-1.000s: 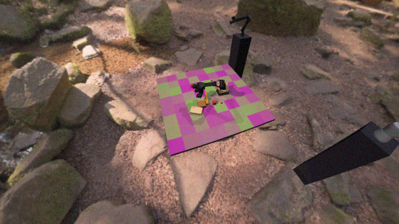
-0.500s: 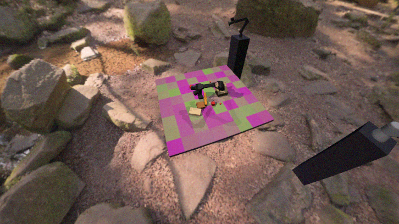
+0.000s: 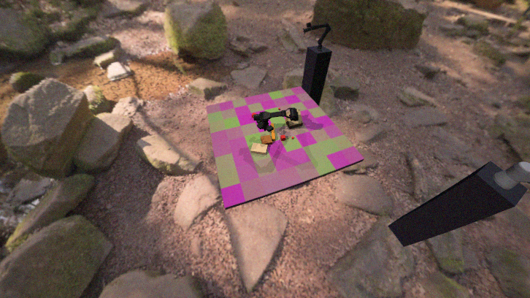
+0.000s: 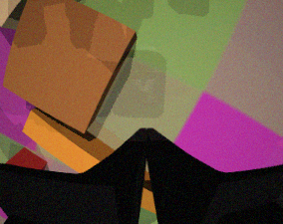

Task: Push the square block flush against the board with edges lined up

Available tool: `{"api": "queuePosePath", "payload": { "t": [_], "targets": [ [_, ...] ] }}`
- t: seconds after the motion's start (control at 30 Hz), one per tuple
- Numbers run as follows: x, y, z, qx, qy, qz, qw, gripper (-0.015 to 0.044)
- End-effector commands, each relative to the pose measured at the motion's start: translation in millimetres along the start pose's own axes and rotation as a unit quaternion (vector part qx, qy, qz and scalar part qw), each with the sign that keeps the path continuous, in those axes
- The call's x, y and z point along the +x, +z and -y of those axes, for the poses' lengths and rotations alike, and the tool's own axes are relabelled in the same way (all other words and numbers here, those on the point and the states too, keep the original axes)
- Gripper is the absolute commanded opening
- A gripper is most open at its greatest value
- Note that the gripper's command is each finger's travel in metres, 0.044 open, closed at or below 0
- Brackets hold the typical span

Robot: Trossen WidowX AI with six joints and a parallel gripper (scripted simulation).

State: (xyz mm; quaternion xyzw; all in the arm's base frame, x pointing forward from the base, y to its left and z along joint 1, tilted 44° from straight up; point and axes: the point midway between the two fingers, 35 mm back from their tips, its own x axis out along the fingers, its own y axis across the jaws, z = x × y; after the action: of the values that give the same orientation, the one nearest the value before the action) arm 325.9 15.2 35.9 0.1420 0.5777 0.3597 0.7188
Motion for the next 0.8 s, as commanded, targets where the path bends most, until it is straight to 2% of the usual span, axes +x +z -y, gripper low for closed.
{"api": "queuePosePath", "payload": {
  "t": [0.0, 0.3, 0.77],
  "targets": [
    [-1.5, 4.2, -1.6, -0.071, 0.0, 0.003, 0.997, 0.0],
    [-0.2, 4.9, -1.9, -0.099, 0.0, 0.003, 0.995, 0.0],
    [29.0, 10.1, -4.4, -0.33, -0.001, 0.002, 0.944, 0.0]
  ]
}}
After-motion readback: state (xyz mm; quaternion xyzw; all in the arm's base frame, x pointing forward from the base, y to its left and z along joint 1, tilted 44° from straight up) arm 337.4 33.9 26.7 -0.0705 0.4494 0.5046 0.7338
